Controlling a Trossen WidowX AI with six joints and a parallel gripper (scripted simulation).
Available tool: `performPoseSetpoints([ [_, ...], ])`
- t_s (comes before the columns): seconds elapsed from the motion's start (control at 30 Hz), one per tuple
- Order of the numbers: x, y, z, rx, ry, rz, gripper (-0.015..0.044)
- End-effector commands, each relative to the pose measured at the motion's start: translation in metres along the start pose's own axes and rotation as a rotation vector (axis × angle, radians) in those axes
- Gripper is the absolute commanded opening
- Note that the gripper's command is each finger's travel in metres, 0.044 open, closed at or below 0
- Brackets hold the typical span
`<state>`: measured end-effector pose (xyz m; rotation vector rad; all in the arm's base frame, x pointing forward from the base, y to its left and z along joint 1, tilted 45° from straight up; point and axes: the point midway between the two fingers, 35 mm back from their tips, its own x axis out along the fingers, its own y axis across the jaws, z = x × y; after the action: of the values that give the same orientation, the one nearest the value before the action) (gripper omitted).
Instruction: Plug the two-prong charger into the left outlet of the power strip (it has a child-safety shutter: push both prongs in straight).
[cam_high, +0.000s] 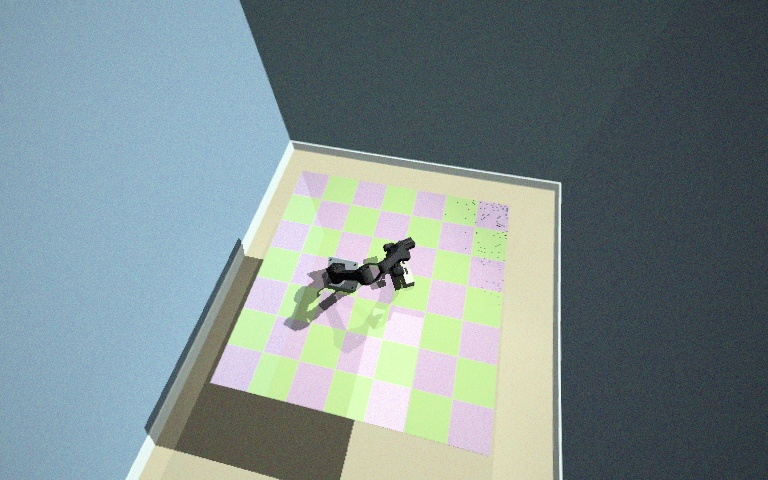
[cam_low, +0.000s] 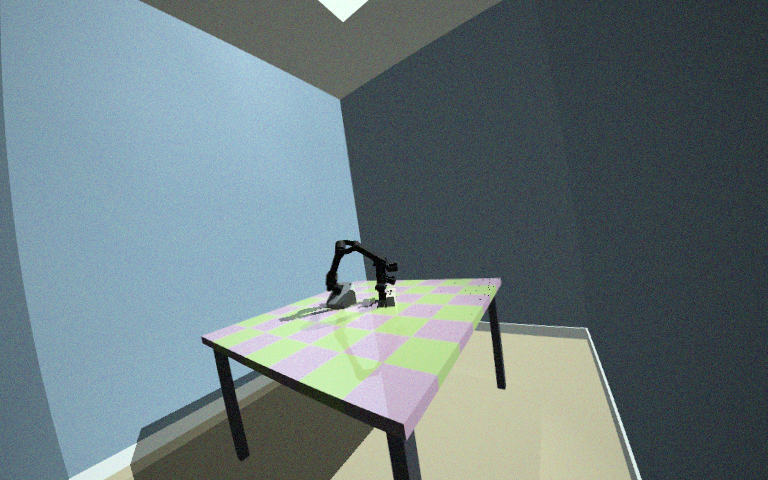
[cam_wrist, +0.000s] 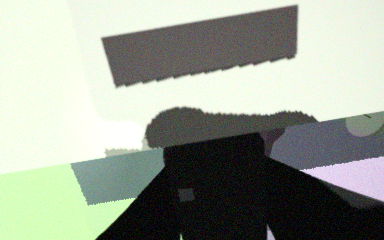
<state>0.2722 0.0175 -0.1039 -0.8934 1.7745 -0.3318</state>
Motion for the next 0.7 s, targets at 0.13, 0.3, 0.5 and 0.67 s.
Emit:
performPoseSetpoints([
  [0.13, -0.0010, -0.0010, 0.0031, -0.004, -0.001, -0.005, 0.0000],
  [0.3, -0.0011, -0.0010, 0.0049, -0.004, -0.002, -0.005, 0.0000],
  [0.5, -0.0013, -0.0010, 0.0073, -0.004, -0.002, -0.005, 0.0000],
  [0.67, -0.0015, -0.0011, 0.0093, -0.004, -0.002, -0.005, 0.0000],
])
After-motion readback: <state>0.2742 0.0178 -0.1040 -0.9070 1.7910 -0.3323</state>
